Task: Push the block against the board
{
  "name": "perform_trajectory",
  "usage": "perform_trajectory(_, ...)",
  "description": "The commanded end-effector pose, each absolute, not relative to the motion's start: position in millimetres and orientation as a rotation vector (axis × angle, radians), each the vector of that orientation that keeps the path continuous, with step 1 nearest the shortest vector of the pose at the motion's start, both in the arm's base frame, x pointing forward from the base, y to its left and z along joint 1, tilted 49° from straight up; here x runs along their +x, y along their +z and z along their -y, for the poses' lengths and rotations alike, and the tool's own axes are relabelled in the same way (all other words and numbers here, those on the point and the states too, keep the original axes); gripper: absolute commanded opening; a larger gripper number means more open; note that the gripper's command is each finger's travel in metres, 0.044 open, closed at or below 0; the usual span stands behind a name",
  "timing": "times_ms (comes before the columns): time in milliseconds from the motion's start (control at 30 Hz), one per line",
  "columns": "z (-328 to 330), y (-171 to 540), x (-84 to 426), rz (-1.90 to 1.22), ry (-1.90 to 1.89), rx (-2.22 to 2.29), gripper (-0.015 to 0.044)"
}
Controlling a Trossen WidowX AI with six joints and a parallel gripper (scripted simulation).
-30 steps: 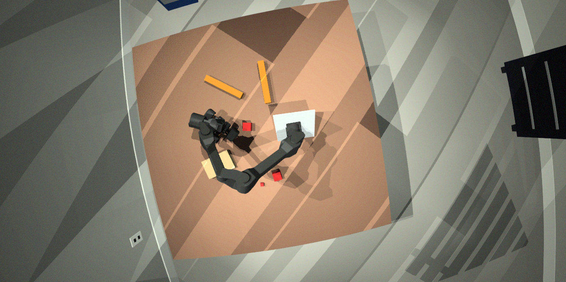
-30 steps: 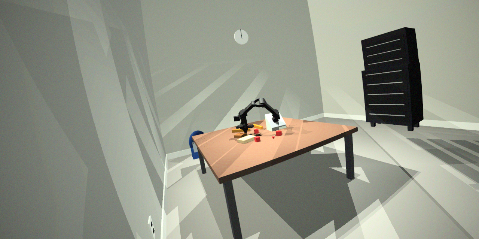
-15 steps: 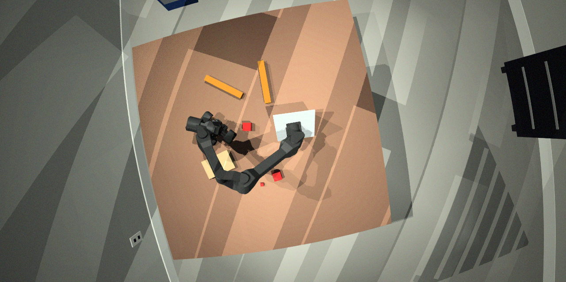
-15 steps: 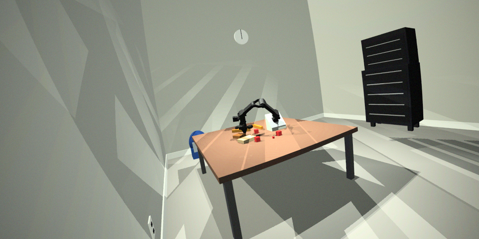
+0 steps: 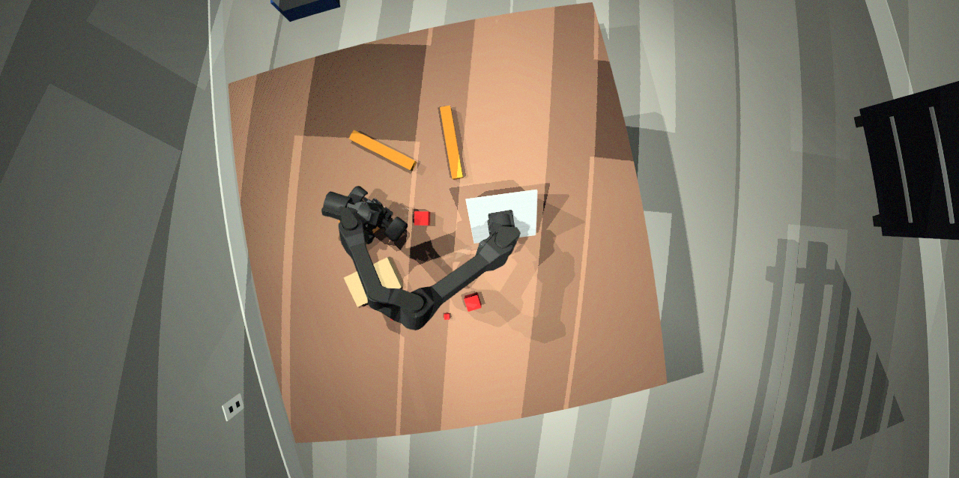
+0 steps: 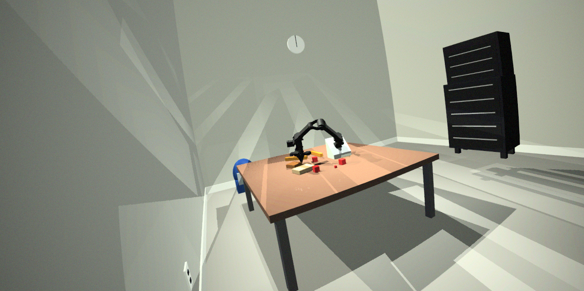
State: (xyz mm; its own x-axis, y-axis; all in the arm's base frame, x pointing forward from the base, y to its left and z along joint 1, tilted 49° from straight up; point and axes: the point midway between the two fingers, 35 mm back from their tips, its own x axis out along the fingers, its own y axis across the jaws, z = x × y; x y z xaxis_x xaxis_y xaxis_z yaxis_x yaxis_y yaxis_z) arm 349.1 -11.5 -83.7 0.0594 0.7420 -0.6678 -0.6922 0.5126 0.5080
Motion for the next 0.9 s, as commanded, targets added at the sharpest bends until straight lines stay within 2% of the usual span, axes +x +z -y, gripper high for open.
perform_trajectory(0,13,-89,342,-1.059,1.09,0.058,0.0)
perform_trajectory(467,21,-100,326,-1.058,1.092,0.06,0.0)
perform_trajectory(633,59,-63,329,-1.059,1.091,0.058,0.0)
perform_trajectory(867,62,-62,332,-1.087,1.064,0.099,0.0)
